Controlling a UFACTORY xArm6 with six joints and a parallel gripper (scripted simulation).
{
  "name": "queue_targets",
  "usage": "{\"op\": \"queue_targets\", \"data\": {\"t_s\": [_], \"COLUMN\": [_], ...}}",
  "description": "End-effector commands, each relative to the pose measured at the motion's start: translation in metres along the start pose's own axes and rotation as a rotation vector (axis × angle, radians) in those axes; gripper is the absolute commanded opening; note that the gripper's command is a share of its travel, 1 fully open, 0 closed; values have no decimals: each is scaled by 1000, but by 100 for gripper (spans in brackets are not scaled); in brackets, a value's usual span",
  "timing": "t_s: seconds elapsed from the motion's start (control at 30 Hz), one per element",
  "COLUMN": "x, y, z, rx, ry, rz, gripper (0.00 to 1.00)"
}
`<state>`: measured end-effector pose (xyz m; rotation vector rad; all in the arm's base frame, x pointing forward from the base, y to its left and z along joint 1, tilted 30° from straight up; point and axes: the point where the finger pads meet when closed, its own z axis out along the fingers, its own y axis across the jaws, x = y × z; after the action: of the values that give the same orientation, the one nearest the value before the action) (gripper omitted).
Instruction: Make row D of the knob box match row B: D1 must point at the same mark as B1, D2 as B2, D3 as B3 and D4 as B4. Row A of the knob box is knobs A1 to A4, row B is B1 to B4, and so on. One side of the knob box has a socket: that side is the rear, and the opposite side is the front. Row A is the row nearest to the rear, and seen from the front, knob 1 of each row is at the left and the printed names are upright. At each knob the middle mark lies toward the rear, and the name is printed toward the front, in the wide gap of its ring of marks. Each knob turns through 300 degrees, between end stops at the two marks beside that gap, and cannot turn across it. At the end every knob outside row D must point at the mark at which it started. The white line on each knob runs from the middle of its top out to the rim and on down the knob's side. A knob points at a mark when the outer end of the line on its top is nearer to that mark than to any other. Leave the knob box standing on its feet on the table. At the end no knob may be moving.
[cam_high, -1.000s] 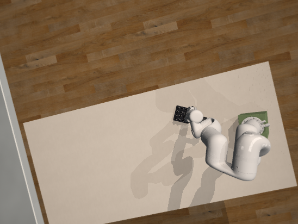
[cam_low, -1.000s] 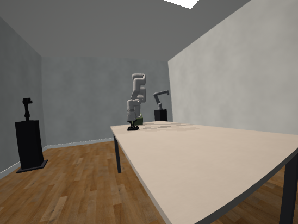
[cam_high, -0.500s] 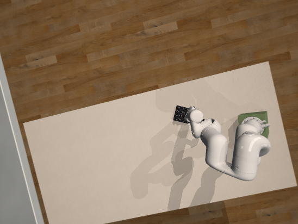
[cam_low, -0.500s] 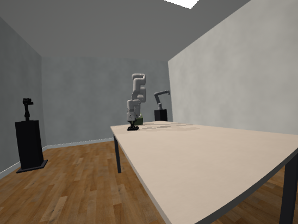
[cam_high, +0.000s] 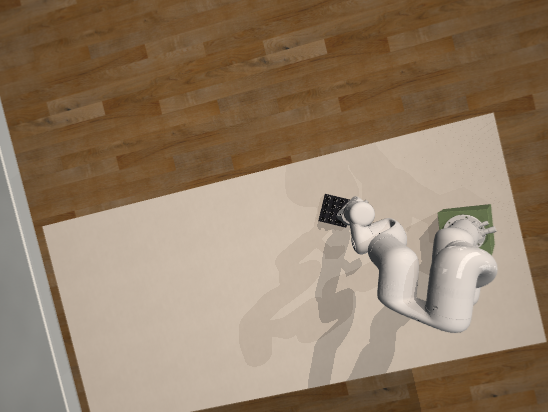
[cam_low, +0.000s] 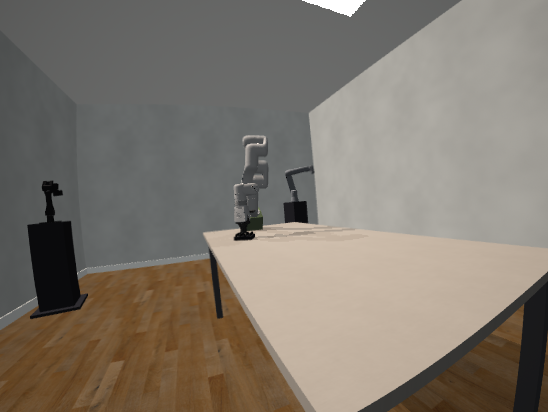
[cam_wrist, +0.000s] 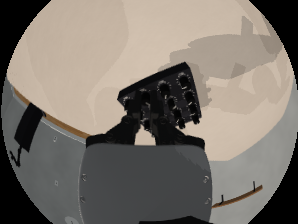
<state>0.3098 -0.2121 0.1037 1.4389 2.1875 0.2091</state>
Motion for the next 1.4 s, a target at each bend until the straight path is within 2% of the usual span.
{"op": "queue_targets", "data": {"t_s": [0.0, 0.9, 1.37], "x": [-1, -1, -1], "y": [1, 1, 1], "z": [0, 0, 0], "rx": [13, 14, 14], "ry": [5, 1, -1], "rz": [115, 750, 959], "gripper": [8, 8, 8]}}
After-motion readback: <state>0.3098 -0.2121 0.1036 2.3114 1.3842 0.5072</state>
